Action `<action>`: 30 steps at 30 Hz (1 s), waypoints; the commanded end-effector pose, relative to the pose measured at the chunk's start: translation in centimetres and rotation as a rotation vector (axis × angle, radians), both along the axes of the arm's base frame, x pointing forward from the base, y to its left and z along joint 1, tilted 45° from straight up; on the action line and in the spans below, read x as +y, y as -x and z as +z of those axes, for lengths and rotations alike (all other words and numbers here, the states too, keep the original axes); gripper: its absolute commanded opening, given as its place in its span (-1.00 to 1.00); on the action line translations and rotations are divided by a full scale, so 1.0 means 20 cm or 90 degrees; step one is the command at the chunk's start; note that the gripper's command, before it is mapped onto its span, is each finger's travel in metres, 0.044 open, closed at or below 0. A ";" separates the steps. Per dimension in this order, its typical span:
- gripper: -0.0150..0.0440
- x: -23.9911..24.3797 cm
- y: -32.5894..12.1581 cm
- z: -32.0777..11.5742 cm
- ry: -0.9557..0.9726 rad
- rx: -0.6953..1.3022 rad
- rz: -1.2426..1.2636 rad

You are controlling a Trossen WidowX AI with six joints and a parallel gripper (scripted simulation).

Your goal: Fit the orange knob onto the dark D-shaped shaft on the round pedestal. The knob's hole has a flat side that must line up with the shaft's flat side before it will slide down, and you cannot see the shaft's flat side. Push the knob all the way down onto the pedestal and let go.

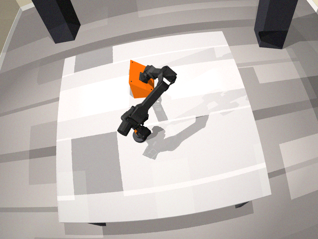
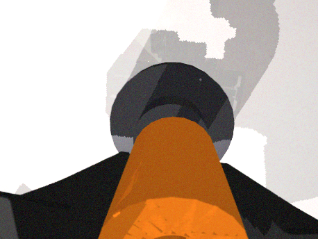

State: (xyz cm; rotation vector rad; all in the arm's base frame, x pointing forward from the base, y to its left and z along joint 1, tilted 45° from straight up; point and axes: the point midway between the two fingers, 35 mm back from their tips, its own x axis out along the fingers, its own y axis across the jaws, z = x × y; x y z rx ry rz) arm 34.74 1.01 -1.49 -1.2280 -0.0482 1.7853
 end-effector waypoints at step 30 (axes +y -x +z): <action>-0.49 0.00 -0.01 0.01 0.007 0.092 -0.097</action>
